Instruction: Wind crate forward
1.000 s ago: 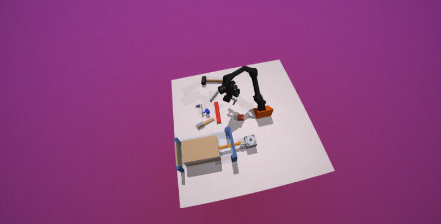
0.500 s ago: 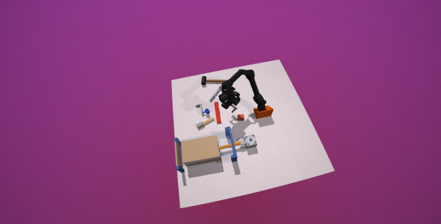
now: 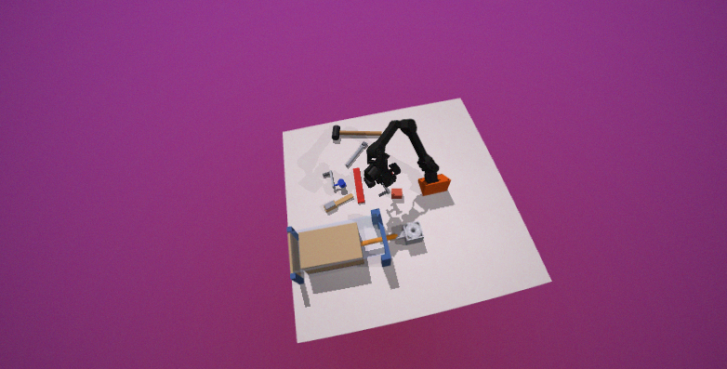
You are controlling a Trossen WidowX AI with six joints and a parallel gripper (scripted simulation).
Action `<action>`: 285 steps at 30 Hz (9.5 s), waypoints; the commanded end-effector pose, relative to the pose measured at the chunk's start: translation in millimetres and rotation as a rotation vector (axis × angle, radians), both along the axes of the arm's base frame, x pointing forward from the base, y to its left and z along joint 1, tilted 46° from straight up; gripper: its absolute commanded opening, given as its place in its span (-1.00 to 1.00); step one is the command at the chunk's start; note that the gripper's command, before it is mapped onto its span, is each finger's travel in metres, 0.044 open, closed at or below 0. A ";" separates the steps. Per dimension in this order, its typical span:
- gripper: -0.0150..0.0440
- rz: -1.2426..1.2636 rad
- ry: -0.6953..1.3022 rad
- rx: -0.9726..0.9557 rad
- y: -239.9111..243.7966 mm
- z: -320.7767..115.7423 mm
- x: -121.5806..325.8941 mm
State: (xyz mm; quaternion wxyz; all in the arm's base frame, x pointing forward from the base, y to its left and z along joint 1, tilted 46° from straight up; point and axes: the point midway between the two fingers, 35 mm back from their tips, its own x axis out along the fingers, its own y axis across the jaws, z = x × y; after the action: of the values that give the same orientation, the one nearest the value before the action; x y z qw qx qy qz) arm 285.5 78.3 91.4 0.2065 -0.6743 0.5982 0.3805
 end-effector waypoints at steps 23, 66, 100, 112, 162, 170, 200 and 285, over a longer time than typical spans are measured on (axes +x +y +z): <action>-0.49 -0.482 -0.412 -0.001 93.1 -80.2 -21.9; -0.49 -1.083 -0.919 -0.043 162.7 -188.6 -104.6; -0.49 -1.425 -0.466 0.237 161.7 -189.2 -103.6; -0.49 -1.525 -0.300 0.332 161.1 -189.4 -103.3; -0.49 -1.801 0.312 0.657 158.8 -190.2 -103.1; -0.49 -1.804 0.295 0.648 144.8 -183.4 -112.1; -0.49 -1.837 0.347 0.670 109.3 -191.2 -132.1; -0.49 -1.833 0.345 0.660 81.7 -208.0 -132.7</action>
State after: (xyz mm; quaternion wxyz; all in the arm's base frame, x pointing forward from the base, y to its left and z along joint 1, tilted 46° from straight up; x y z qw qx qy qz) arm 152.2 159.9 -116.3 0.5092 0.2038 0.7760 0.3115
